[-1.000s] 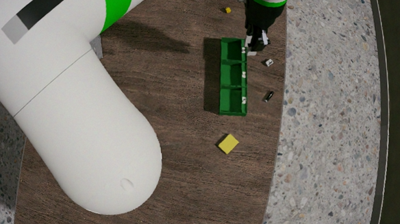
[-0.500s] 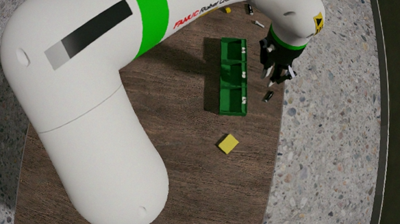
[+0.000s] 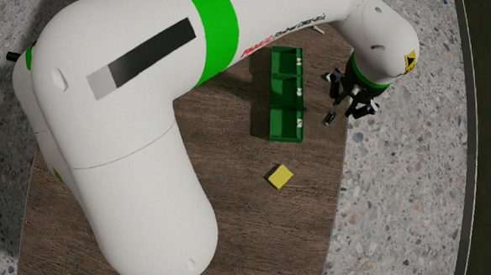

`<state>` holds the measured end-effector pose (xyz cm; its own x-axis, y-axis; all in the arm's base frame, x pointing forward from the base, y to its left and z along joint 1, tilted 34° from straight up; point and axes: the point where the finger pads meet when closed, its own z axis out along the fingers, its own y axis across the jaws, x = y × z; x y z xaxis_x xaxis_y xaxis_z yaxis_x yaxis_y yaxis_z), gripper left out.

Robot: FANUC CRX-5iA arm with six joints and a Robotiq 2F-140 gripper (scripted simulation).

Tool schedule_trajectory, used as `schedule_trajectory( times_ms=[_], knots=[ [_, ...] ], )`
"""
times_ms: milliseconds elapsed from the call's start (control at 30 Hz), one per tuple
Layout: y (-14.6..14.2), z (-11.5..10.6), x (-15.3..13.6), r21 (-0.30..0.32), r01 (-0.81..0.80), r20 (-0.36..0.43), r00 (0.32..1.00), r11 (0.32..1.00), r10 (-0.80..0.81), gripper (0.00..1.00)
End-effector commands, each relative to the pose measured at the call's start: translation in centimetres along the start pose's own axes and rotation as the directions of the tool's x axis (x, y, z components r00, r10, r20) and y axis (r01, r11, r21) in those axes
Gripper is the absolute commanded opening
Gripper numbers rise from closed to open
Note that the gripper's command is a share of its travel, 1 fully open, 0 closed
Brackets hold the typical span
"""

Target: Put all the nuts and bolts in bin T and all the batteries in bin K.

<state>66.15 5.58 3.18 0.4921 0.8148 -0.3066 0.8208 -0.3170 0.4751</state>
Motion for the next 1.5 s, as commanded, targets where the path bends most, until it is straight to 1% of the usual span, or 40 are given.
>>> schedule_trajectory(
  times_ms=[0, 1333, 1433, 1467],
  knots=[
    [-0.3, 0.0, 0.0, 0.001, 0.0, 0.0, 1.0, 1.0, 0.0, 0.23],
    [-0.8, 0.0, 0.1, 0.001, 0.0, 0.0, 1.0, 1.0, 0.0, 0.23],
    [-0.8, 1.2, 0.1, 0.001, 0.0, 0.0, 1.0, 1.0, 0.0, 0.23],
    [-0.8, 1.2, 0.1, 0.001, 0.0, 0.0, 1.0, 1.0, 0.0, 0.23]
  ],
)
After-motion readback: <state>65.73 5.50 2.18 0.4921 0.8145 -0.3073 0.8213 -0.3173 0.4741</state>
